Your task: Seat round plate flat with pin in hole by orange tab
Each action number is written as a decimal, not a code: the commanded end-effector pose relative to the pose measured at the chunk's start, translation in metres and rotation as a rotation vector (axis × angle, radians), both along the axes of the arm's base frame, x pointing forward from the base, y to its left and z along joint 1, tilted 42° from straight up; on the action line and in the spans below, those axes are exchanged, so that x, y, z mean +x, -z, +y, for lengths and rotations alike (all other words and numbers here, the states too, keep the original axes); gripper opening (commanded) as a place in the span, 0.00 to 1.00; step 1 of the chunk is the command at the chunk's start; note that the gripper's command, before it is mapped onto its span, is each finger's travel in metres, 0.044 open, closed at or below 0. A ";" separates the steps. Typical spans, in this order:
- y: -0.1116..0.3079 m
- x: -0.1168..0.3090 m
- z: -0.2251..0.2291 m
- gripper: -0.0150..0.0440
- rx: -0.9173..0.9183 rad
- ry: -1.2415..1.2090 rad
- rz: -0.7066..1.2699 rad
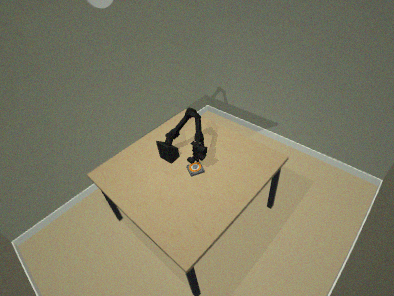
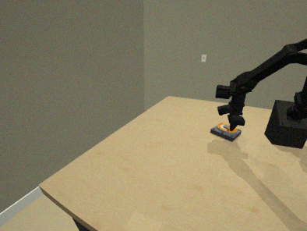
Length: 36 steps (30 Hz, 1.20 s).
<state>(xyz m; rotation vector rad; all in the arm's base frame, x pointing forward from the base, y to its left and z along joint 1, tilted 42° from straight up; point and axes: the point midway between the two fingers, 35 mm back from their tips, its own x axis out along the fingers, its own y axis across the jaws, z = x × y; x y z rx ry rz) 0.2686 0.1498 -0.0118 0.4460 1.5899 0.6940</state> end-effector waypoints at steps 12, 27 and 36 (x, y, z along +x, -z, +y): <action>-0.003 0.012 0.003 0.25 0.004 0.003 -0.017; -0.004 0.017 0.004 0.25 0.004 0.003 -0.017; -0.005 0.020 0.004 0.25 0.004 0.003 -0.017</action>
